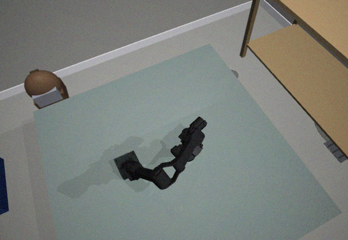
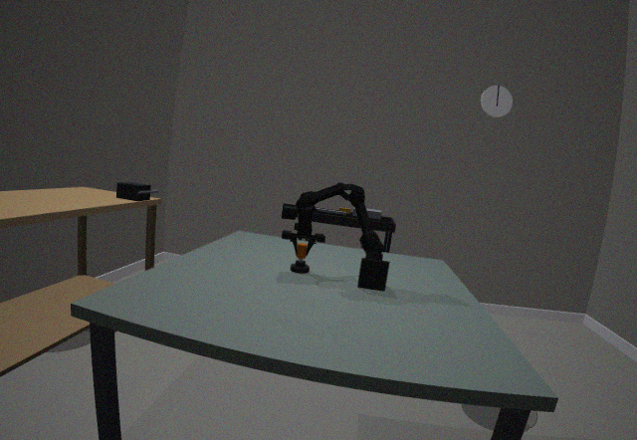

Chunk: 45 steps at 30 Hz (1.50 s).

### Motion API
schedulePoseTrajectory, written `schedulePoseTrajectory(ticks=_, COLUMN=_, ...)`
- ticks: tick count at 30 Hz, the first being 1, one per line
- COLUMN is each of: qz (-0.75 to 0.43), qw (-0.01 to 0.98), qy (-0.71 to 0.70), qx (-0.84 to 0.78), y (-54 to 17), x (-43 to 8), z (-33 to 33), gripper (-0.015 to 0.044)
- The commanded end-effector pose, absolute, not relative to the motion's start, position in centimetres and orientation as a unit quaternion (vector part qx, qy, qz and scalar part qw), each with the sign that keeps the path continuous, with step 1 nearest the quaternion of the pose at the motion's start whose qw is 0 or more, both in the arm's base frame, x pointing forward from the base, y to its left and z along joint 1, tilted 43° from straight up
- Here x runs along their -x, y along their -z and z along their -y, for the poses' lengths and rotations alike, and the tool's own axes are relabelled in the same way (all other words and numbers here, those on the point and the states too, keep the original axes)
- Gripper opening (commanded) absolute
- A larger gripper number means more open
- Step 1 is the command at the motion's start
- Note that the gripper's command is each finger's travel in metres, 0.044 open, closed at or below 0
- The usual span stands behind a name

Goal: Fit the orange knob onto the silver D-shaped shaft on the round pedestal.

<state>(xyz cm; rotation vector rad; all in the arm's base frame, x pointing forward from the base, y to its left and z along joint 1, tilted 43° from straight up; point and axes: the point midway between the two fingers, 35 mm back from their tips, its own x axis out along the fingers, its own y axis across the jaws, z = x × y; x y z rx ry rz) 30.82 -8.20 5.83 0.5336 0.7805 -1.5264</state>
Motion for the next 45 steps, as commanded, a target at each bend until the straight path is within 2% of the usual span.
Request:
schedulePoseTrajectory(ticks=1, qz=-0.339, qw=0.624, qy=0.664, qx=-0.232, y=-5.87, x=-30.93, z=8.26, gripper=0.0000)
schedulePoseTrajectory(ticks=9, qz=-0.335, qw=0.623, qy=0.666, qx=-0.236, y=-6.24, x=-31.14, z=7.98, gripper=0.0000)
schedulePoseTrajectory(ticks=16, qz=-0.267, qw=0.597, qy=0.696, qx=-0.296, y=-6.31, x=-31.43, z=7.98, gripper=0.0000)
schedulePoseTrajectory(ticks=45, qz=-0.267, qw=0.597, qy=0.696, qx=-0.296, y=-5.83, x=-30.78, z=8.12, gripper=0.0000)
